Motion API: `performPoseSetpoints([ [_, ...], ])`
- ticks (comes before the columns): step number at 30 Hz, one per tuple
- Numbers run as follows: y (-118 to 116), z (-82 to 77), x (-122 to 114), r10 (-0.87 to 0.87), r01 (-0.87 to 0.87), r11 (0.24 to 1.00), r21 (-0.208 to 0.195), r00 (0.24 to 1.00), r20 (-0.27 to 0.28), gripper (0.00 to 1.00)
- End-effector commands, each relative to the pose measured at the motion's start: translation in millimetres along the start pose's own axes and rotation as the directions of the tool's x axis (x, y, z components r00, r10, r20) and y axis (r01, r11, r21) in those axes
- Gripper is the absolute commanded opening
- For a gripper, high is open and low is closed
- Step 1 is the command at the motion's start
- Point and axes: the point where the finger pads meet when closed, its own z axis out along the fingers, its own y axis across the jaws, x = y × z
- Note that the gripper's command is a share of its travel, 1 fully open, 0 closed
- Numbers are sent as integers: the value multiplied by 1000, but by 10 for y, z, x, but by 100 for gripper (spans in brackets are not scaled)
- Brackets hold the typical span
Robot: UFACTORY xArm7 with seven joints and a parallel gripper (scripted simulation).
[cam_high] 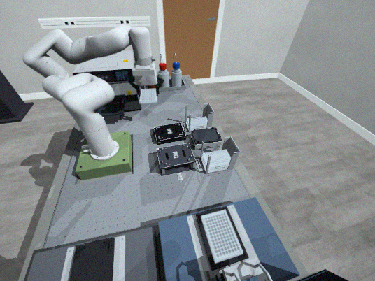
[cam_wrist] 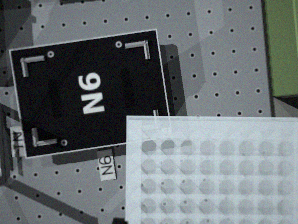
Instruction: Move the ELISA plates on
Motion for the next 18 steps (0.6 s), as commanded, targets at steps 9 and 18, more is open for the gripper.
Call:
performPoseSetpoints([
  [9, 196, -9, -117, 127, -127, 992, 4, 992, 2, 0],
  [18, 311, -9, -185, 207, -207, 978, 4, 978, 2, 0],
])
